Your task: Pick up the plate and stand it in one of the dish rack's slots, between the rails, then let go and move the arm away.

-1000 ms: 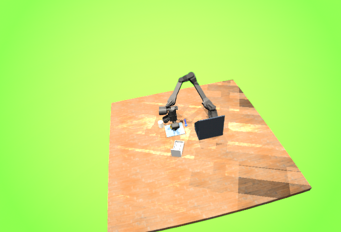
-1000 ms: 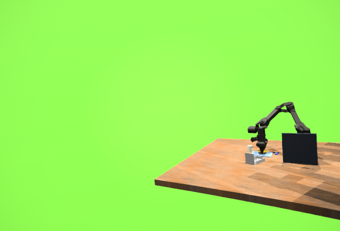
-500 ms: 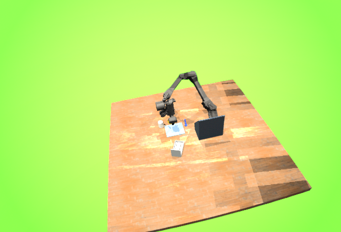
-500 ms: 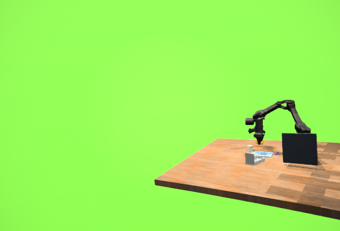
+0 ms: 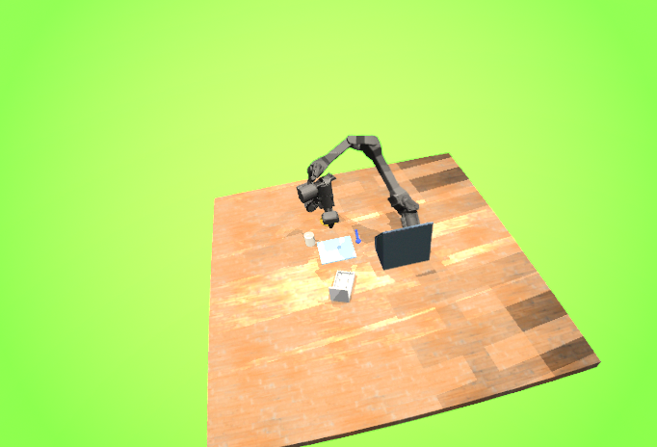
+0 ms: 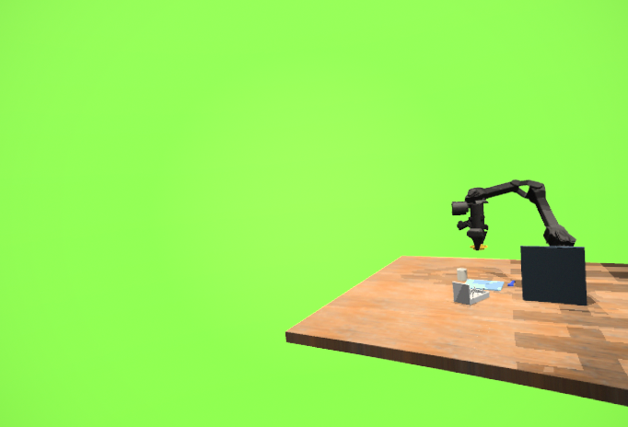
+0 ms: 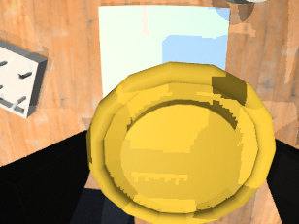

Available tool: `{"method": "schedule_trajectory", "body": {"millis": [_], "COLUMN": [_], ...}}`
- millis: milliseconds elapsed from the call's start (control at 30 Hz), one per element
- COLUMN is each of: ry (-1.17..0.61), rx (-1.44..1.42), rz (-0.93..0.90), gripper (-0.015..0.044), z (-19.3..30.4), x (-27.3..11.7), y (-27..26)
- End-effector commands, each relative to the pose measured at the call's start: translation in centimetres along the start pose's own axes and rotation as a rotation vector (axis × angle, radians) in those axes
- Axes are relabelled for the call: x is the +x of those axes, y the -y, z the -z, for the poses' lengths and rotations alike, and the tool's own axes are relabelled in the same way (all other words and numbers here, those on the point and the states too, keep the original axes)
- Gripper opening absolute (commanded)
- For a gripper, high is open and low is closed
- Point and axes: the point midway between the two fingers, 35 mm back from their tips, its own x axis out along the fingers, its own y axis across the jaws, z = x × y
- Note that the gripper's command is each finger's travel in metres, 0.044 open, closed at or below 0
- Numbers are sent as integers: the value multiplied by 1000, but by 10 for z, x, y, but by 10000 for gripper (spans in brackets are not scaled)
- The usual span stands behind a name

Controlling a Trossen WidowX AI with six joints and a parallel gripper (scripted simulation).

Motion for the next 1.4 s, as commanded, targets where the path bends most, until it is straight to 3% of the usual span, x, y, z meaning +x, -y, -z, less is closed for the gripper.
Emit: {"method": "schedule_trajectory", "body": {"millis": [0,200,1367], "ry": [3,4,11], "rx": [4,-47,-1253], "rz": [2,2,-5], "gripper": [0,0,0], "z": [0,1,12], "x": [-17,-20,-21], "y": [-1,-4,-63]}}
